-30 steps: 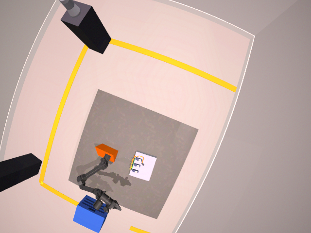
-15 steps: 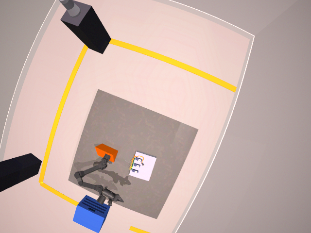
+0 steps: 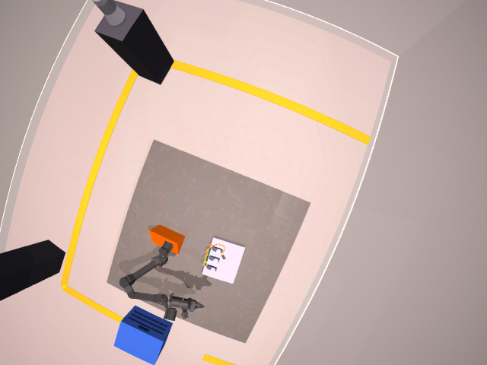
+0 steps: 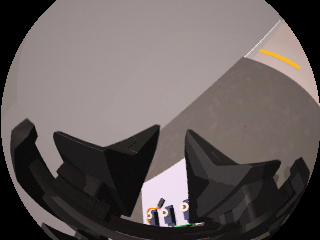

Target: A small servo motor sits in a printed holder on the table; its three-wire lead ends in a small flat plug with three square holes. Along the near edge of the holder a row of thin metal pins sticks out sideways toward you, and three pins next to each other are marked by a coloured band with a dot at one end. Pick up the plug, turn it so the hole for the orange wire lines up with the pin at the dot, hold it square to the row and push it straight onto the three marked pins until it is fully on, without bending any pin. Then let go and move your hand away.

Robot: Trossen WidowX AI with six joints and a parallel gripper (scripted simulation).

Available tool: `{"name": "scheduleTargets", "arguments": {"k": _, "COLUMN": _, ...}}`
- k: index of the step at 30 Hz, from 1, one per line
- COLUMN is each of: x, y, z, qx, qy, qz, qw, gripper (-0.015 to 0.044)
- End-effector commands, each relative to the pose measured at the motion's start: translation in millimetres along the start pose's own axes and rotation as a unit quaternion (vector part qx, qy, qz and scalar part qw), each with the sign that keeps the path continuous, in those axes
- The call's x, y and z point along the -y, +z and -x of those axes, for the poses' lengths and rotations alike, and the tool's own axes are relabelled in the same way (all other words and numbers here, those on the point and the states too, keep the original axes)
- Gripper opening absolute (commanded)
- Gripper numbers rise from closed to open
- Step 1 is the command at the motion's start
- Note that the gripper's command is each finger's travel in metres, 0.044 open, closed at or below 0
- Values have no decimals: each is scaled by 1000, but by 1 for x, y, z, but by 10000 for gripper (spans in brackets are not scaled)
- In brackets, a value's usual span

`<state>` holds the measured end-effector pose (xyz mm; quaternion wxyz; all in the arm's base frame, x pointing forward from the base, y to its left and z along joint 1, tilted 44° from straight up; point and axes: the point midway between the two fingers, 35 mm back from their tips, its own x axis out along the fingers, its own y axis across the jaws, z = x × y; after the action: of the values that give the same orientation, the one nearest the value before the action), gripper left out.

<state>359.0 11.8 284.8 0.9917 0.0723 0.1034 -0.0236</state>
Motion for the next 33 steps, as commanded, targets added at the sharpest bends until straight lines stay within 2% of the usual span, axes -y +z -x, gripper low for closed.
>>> {"name": "scheduleTargets", "arguments": {"k": 1, "x": -5, "y": -22, "z": -22, "qx": -65, "qy": -22, "qz": -29, "qw": 997, "gripper": 115}}
{"name": "scheduleTargets", "arguments": {"k": 11, "x": -17, "y": -87, "z": -64, "qx": -210, "qy": -100, "qz": -69, "qw": 970, "gripper": 115}}
{"name": "scheduleTargets", "arguments": {"k": 20, "x": -27, "y": -153, "z": -86, "qx": -319, "qy": -199, "qz": -68, "qw": 924, "gripper": 115}}
{"name": "scheduleTargets", "arguments": {"k": 33, "x": -39, "y": -248, "z": -92, "qx": -405, "qy": -359, "qz": 5, "qw": 841, "gripper": 115}}
